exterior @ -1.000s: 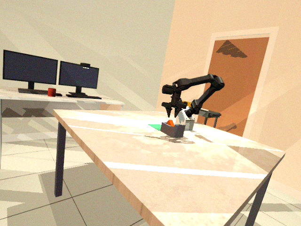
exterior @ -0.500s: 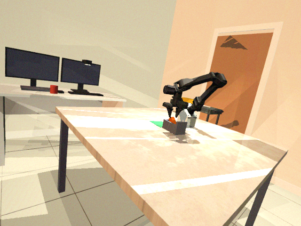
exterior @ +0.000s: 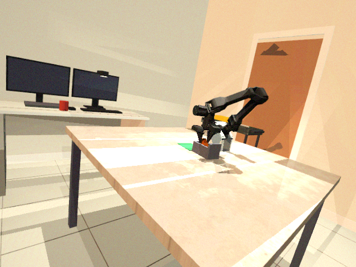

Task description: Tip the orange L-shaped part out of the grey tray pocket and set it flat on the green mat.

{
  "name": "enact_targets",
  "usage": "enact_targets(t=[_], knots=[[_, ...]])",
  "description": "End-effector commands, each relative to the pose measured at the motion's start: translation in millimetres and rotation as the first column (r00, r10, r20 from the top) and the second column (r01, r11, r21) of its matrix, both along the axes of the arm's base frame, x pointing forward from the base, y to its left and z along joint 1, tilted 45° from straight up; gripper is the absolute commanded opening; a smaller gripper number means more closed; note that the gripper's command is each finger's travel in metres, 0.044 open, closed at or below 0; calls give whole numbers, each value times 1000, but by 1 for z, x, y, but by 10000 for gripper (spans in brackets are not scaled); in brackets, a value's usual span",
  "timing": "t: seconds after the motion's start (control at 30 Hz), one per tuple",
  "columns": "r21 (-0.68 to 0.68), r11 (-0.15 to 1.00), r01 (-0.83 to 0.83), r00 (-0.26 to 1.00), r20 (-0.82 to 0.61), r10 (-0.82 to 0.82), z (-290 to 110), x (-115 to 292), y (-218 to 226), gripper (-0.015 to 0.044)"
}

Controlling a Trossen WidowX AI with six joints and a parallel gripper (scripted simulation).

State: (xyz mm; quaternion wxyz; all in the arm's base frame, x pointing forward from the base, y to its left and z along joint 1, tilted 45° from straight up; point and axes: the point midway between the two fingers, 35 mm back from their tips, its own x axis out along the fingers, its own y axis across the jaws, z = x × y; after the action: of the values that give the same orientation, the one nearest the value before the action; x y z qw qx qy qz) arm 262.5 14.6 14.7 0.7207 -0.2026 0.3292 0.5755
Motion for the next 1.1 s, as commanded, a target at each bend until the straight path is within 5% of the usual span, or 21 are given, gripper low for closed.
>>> enact_targets(t=[0.0,0.2,0.5,0.6,1.07], knots=[[5,1000,4,1000,-5,-4,-3,0,4,280],[0,1000,0,1000,0,0,-1,0,1,123],[0,1000,0,1000,0,0,-1,0,1,62],[0,1000,0,1000,0,0,-1,0,1,0],[2,1000,2,1000,-3,-2,7,-2,-7,0]])
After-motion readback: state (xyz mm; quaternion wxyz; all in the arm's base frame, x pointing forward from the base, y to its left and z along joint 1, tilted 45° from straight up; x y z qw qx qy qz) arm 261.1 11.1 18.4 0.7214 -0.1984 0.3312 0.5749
